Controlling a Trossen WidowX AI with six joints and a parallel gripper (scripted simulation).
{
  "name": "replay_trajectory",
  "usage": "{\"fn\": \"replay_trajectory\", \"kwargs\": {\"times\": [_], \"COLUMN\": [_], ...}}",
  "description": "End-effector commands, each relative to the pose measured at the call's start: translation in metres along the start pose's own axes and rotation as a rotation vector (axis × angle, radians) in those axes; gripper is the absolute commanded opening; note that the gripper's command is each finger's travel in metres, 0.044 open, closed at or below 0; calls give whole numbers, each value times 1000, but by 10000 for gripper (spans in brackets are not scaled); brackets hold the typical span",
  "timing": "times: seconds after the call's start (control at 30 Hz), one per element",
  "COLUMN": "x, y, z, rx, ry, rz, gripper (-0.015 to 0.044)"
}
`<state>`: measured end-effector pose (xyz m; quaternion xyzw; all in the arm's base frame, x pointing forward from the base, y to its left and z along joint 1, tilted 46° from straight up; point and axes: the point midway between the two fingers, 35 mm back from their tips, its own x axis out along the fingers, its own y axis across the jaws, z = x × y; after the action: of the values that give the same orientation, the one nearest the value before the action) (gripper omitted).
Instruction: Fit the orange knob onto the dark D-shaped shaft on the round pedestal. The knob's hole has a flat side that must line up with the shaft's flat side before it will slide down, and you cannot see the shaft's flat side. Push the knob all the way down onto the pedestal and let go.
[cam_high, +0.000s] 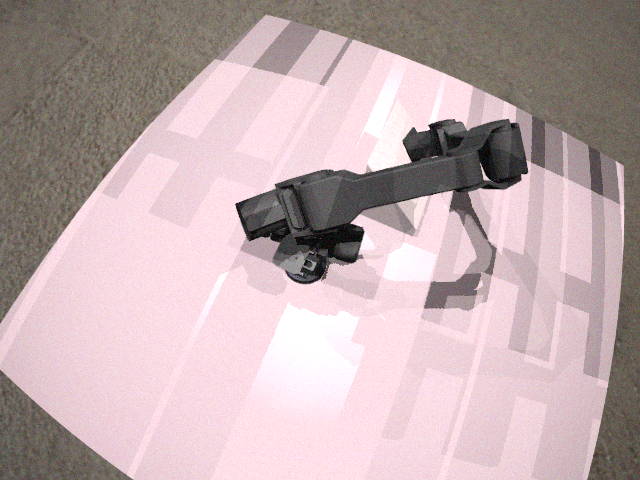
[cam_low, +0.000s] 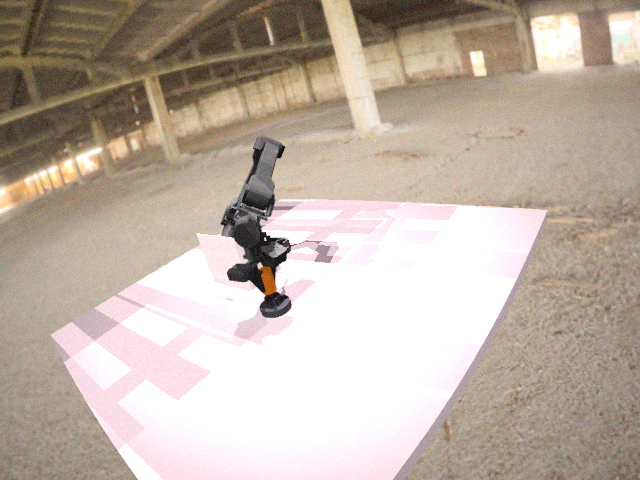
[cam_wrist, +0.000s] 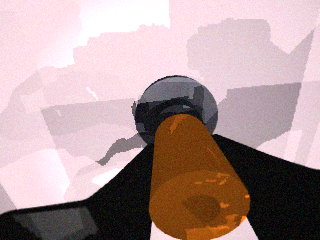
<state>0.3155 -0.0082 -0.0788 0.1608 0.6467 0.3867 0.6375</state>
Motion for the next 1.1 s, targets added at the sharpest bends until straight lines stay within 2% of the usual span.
{"fn": "replay_trajectory", "kwargs": {"times": [0.0,1.07], "x": [0,15], "y": [0,0], "z": [0,1], "rx": [5,-19], "ry": [-2,4], "rz": [2,-1], "gripper": [0,0]}}
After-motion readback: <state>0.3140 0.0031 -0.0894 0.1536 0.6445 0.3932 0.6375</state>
